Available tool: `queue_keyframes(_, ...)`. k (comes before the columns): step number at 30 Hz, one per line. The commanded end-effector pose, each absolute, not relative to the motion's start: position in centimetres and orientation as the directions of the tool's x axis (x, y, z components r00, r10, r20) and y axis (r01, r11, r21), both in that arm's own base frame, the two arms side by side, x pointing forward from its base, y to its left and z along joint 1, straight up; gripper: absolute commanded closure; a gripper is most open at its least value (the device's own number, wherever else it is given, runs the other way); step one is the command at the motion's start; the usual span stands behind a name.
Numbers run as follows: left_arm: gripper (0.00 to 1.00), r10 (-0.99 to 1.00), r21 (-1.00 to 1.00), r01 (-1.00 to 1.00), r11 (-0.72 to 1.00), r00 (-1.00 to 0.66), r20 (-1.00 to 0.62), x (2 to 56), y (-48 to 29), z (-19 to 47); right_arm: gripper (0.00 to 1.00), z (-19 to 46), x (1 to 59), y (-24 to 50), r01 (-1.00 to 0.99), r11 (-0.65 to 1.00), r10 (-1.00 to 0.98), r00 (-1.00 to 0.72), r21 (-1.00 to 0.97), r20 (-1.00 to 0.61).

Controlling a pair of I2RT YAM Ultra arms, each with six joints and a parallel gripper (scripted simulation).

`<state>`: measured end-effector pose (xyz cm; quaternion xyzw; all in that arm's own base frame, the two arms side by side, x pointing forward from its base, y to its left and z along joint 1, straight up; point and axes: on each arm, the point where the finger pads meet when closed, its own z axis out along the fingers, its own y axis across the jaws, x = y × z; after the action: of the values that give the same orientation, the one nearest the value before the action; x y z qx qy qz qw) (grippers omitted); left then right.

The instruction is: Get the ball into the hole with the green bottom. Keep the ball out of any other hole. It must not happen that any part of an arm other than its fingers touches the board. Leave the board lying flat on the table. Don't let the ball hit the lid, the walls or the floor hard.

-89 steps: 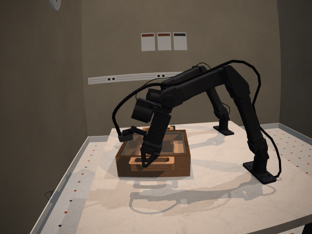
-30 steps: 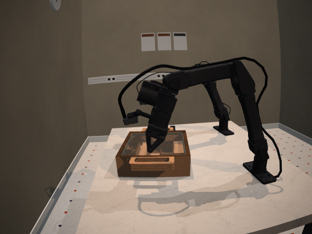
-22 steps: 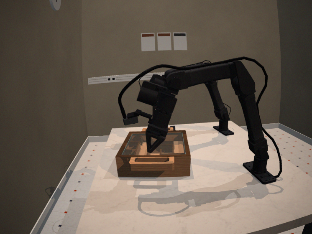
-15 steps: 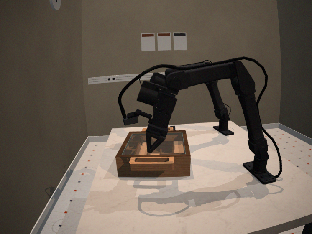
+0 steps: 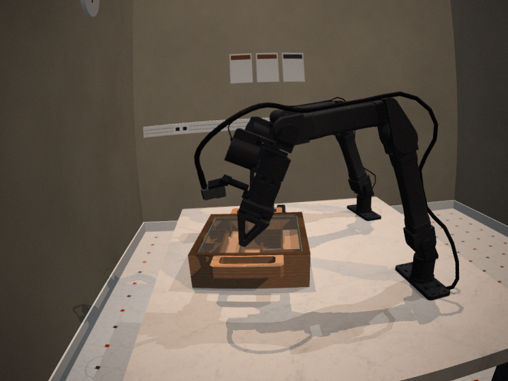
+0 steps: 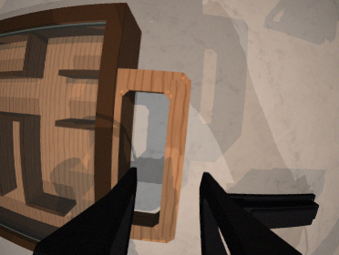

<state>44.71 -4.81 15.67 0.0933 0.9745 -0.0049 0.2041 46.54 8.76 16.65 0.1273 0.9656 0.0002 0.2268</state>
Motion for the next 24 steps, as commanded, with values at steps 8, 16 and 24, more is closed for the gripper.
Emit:
queue_keyframes(8, 0.61, 0.104, 0.04, 0.106, 0.994, -0.717, -0.689, 46.8, -3.2, 23.0, 0.61, 24.2, 47.9, 7.0, 0.126, 0.98, 0.199, -0.699, 0.156, -0.687)
queue_keyframes(16, 0.61, 0.076, 0.022, 0.096, 0.995, -0.602, -0.795, 46.4, -3.2, 25.5, 0.61, 26.3, 47.4, 5.7, 0.05, 0.987, 0.15, -0.599, 0.151, -0.786)
queue_keyframes(24, 0.61, 0.03, 0.021, 0.029, 0.999, -0.364, -0.931, 44.5, -1.1, 32.9, 0.61, 34.4, 44.8, 3.3, -0.001, 0.992, 0.117, -0.345, 0.124, -0.931)
